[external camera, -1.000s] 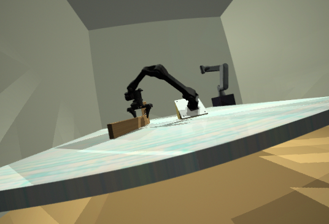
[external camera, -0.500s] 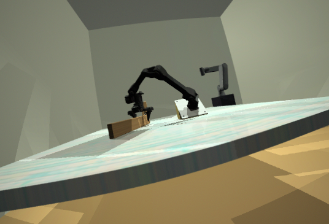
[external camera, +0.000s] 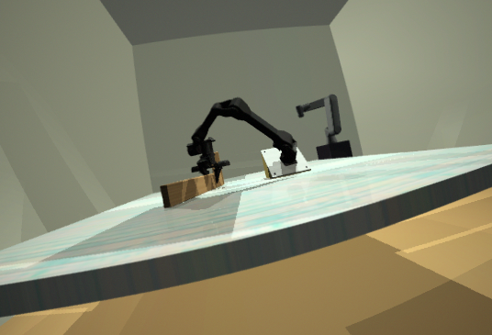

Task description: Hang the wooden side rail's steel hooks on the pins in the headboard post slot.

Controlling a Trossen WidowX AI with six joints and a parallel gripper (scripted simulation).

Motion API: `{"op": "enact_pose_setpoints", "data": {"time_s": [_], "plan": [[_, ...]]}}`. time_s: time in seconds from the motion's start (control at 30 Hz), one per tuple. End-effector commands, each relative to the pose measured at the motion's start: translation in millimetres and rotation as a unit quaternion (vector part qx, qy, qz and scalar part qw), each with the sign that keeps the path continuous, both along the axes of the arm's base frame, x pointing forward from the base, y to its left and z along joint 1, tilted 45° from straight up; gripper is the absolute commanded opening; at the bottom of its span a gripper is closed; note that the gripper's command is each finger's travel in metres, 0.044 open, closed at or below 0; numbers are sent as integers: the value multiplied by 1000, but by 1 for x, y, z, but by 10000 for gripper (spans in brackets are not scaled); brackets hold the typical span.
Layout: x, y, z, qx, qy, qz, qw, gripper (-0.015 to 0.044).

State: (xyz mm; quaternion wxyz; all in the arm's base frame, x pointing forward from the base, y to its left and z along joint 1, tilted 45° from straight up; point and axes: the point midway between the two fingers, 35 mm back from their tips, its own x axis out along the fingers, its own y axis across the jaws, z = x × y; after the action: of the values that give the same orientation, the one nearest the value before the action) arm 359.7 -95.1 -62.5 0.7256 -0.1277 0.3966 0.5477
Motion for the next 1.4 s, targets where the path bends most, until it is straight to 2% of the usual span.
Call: {"op": "enact_pose_setpoints", "data": {"time_s": [0.0,0.13,0.23,0.27,1.37], "plan": [[1,1,-1,2,1,-1,1000,112],[1,1,-1,2,1,-1,1000,85],[1,1,-1,2,1,-1,1000,6],[1,1,-1,2,1,-1,1000,0],[-7,4,4,-9,-82,84,993,0]]}}
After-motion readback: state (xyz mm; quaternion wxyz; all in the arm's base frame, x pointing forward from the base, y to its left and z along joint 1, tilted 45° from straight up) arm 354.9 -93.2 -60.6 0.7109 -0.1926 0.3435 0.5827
